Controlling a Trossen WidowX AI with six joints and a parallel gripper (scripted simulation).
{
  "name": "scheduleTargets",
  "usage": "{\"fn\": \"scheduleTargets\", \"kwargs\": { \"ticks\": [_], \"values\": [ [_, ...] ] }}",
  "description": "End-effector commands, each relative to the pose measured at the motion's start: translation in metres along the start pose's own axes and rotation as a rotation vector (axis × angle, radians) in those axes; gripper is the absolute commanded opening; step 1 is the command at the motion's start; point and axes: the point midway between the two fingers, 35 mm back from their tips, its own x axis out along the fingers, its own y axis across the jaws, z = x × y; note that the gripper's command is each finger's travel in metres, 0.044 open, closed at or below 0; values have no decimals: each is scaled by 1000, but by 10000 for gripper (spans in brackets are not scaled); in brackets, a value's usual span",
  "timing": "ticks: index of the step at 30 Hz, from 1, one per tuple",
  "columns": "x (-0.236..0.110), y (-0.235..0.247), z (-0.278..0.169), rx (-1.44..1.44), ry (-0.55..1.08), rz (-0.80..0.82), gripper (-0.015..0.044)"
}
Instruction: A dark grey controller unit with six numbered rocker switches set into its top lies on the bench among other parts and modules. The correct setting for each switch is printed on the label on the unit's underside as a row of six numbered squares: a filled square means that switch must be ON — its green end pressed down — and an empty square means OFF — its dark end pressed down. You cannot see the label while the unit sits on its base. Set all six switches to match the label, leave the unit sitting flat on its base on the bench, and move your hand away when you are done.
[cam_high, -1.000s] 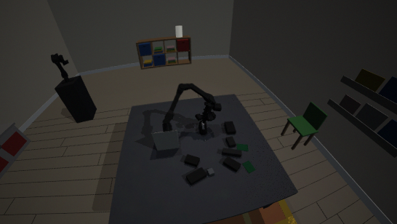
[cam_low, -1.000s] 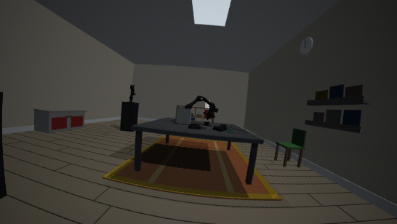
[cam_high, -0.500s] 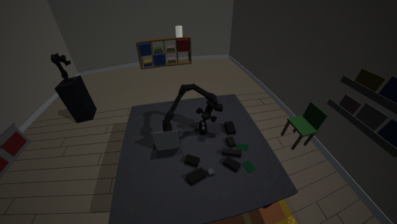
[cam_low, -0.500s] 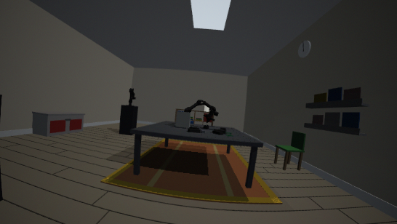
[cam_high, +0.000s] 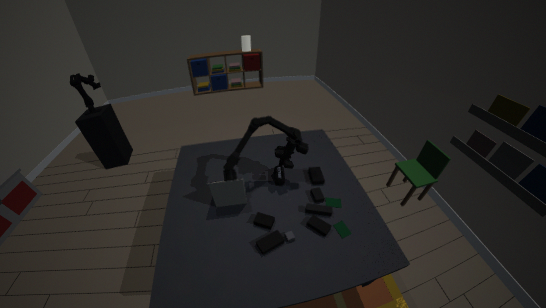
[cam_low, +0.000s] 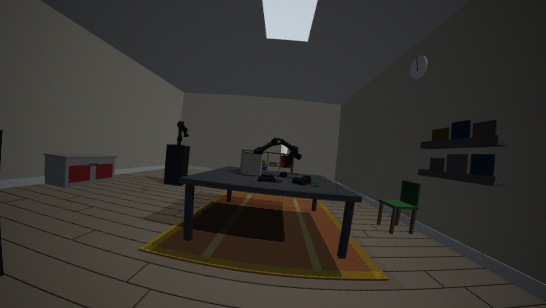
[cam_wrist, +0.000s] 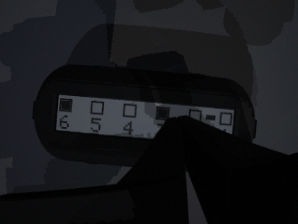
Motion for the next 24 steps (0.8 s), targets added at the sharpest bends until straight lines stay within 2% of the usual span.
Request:
{"fn": "scheduleTargets", "kwargs": {
  "ticks": [1, 15, 18, 24],
  "values": [
    [-1, 1, -1, 41, -4, 1, 0],
    [-1, 1, -1, 41, -4, 1, 0],
    [0, 0, -1, -2, 0, 3, 79],
    [1, -3, -2, -382, 29, 23, 236]
  ]
}}
